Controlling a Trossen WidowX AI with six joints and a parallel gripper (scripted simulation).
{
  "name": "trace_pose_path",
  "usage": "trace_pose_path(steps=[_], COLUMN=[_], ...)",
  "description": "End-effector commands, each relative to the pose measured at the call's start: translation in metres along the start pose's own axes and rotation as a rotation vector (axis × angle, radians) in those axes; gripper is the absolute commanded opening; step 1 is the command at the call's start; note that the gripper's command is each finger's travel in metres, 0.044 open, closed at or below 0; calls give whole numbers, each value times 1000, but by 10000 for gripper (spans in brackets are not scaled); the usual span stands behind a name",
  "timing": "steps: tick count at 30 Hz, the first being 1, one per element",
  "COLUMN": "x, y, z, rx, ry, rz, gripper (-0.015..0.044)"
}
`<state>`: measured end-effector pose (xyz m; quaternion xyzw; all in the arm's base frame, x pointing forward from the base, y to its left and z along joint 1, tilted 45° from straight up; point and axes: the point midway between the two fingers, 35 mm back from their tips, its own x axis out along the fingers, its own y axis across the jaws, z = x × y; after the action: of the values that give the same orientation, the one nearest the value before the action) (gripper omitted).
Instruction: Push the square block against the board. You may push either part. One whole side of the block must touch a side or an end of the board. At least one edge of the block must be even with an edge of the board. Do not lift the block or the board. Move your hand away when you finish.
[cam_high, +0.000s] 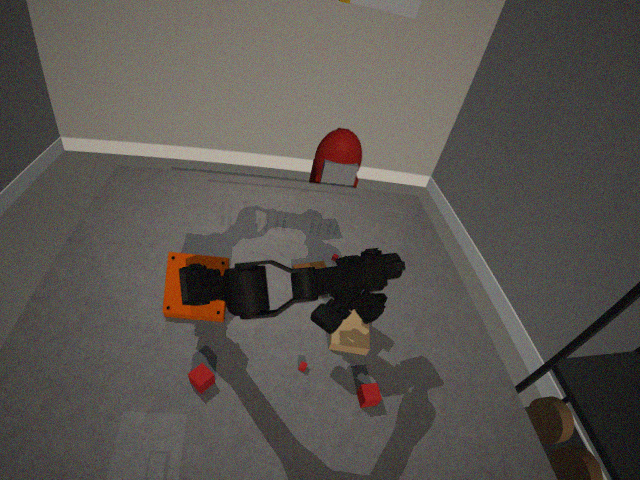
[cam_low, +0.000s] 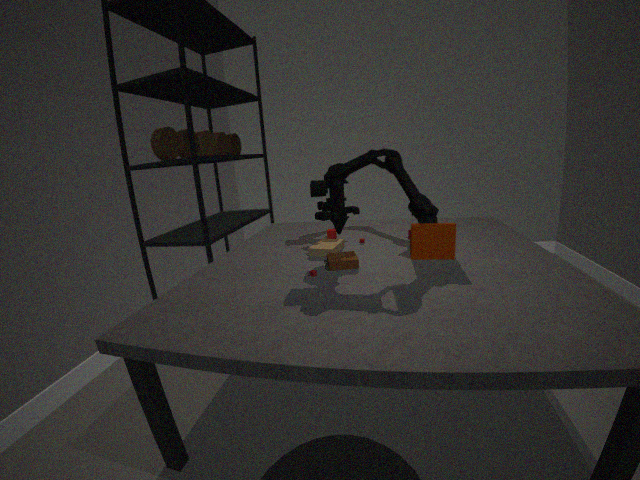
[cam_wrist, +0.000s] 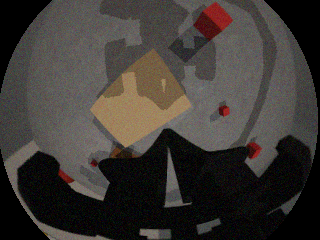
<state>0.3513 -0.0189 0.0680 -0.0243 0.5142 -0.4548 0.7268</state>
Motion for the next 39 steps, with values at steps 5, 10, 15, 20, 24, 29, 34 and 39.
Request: trace_pose_path(steps=[5,10,15,20,24,29,34,39], x=[-1,0,0,1,2,3,15,57], y=[-2,-4,-8,-13,-17,-21,-21,-22], z=[31,50,69,86,99,110,110,111], rx=[271,441,608,771,900,1004,1003,1009], ry=[-4,-6,-9,-11,-13,-15,-15,-18], rz=[-5,-5,-5,-7,-9,-11,-12,-12], gripper=[0,0,0,0,0,0,0,0])
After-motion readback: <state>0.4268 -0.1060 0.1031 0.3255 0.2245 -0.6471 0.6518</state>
